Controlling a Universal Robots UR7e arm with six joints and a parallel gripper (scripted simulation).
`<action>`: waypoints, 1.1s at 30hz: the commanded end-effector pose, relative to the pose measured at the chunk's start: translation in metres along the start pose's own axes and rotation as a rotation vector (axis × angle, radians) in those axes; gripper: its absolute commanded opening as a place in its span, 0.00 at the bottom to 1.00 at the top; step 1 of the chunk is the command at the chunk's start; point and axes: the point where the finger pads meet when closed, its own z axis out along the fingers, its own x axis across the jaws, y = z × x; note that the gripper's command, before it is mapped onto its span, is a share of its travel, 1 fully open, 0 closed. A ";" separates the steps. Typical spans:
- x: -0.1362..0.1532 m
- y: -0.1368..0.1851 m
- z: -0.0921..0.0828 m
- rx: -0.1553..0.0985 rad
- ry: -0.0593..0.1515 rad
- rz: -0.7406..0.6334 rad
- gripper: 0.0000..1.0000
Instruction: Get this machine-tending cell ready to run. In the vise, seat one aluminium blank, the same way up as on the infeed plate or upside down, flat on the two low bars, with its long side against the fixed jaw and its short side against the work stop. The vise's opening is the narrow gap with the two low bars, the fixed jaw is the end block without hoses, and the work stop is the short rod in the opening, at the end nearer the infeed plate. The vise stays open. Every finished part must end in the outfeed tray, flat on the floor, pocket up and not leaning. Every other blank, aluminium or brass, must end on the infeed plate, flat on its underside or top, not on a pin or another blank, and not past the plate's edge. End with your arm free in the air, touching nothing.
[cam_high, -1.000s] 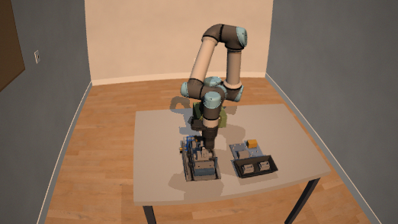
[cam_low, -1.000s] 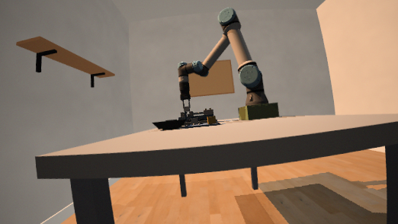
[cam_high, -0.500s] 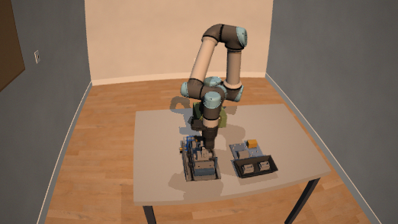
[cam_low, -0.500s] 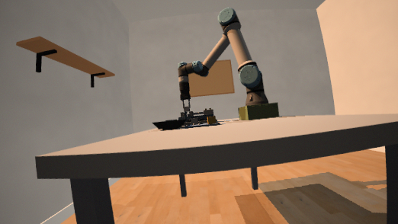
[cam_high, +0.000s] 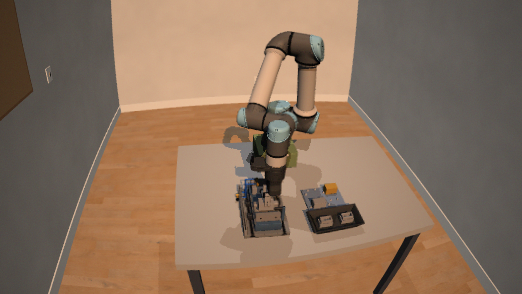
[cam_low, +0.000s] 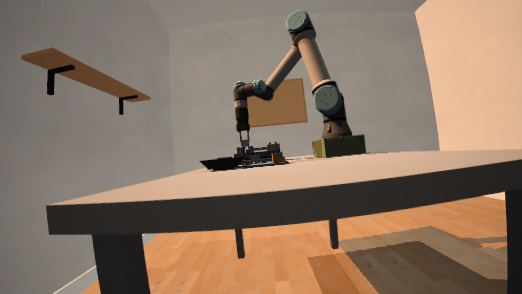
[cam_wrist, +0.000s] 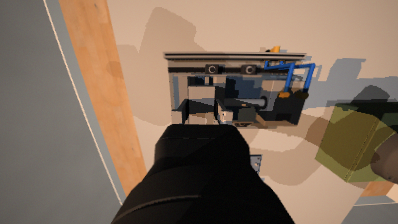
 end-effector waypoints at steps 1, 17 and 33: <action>0.001 0.002 0.001 -0.002 0.001 -0.001 0.00; 0.002 0.002 0.004 -0.002 0.003 -0.001 0.00; 0.002 0.002 0.008 -0.003 0.003 -0.001 0.00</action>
